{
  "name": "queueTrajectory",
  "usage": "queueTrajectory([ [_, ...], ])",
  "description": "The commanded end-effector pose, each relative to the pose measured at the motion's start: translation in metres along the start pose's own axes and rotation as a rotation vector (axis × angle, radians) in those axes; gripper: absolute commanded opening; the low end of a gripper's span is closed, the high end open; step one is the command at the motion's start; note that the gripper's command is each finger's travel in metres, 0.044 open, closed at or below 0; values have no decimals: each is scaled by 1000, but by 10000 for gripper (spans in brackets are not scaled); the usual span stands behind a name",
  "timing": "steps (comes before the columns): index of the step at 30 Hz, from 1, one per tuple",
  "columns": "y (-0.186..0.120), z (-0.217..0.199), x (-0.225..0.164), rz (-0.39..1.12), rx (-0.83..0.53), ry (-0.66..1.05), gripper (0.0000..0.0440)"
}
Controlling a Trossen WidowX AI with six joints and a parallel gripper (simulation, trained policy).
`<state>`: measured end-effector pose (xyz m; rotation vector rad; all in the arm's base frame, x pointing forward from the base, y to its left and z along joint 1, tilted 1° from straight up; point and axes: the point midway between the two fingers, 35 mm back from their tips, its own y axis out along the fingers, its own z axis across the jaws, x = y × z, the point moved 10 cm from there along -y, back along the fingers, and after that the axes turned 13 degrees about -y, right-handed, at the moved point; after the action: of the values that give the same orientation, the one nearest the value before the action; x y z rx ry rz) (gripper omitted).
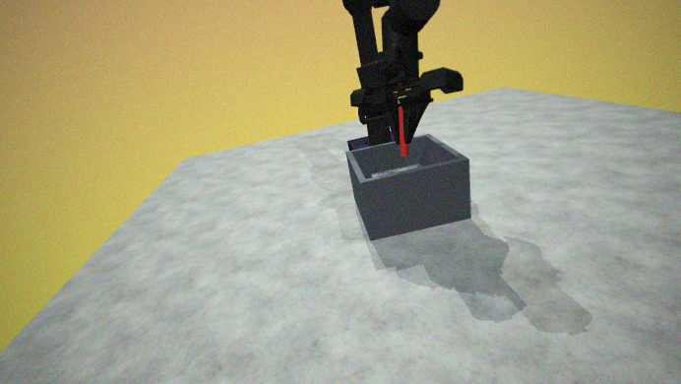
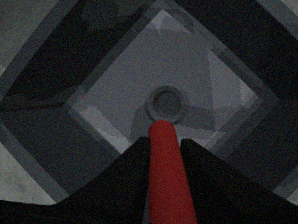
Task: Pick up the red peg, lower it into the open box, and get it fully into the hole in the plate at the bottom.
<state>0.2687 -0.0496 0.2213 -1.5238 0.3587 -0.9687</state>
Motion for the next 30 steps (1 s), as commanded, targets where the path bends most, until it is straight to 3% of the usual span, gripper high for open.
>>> queueTrajectory([
  [1,9,-2,7,17,4,10,6],
  [12,38,-2,12,74,-18,4,3],
  [21,53,-3,17,111,-51,-50,162],
  [30,53,5,33,119,-69,-91,155],
])
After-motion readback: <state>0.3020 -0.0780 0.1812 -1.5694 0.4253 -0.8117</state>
